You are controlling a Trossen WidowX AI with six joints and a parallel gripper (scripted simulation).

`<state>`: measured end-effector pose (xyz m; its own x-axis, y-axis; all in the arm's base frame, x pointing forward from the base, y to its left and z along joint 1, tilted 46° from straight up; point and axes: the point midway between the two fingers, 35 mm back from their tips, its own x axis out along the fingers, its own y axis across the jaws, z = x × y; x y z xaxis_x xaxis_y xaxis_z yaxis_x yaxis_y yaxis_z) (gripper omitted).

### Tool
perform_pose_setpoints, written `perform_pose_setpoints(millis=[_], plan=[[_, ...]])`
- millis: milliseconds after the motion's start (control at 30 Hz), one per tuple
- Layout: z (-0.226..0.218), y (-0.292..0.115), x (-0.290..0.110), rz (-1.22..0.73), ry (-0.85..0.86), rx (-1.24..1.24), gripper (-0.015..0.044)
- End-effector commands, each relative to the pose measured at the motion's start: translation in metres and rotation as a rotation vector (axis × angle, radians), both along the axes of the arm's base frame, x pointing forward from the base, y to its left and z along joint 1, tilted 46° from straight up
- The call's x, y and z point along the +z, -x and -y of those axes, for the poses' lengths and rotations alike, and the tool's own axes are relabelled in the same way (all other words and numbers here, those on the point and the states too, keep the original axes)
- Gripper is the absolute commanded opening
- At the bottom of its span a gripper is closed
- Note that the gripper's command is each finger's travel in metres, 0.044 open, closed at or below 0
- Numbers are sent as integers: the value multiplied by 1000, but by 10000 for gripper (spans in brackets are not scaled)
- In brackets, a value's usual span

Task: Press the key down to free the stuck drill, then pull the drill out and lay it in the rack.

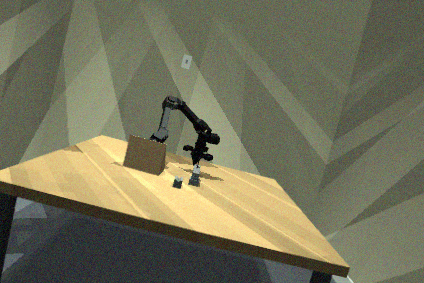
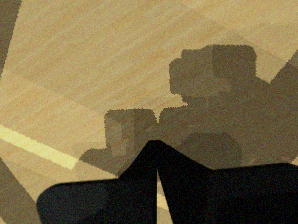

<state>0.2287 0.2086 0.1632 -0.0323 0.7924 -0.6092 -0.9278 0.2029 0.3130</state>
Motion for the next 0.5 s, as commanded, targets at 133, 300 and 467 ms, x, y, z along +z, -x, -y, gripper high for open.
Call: perform_pose_setpoints(millis=[133, 300, 467], plan=[[105, -42, -40, -377, 124, -414, 0], [170, -43, -61, -608, 142, -616, 0], [221, -31, -75, -806, 118, -757, 0]])
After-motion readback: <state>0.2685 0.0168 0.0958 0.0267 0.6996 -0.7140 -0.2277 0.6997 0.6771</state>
